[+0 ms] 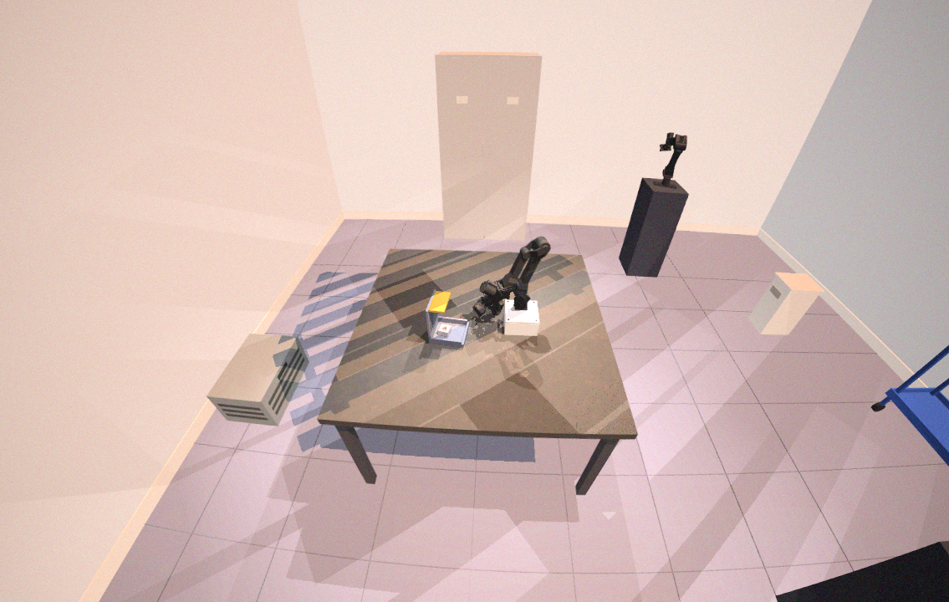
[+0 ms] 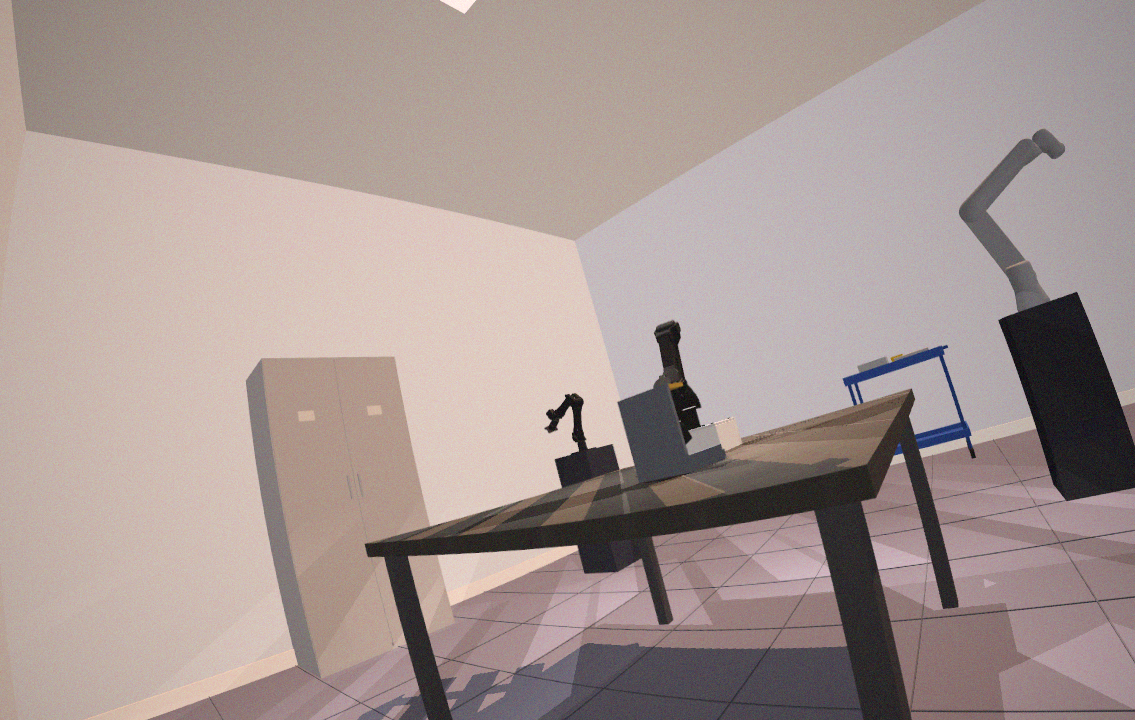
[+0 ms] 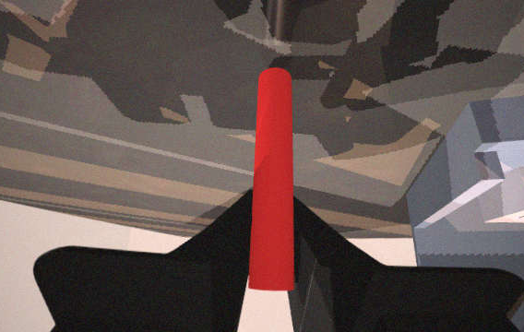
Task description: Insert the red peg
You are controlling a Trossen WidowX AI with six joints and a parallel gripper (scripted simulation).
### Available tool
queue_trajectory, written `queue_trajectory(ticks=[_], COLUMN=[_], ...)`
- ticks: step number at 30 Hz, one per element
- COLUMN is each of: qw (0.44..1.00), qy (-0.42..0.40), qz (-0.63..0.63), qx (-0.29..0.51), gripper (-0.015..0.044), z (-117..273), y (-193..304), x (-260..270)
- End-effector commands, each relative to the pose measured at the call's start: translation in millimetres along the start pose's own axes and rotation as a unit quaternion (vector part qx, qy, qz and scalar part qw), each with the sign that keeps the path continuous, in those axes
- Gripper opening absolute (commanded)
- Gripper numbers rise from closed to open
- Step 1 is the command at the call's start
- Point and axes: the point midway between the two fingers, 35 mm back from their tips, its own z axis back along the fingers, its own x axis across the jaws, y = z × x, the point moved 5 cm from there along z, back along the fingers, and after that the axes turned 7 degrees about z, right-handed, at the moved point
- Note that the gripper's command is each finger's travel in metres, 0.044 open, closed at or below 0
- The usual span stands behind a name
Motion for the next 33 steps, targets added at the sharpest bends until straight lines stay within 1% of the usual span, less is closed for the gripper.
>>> queue_trajectory(ticks=[1, 33], qw=[1.000, 1.000], qy=[0.000, -0.001], qz=[-0.001, -0.003], qx=[0.001, 0.002], gripper=[0.0000, 0.0000], z=[2.0, 25.5], y=[3.3, 31.2], x=[-0.5, -0.8])
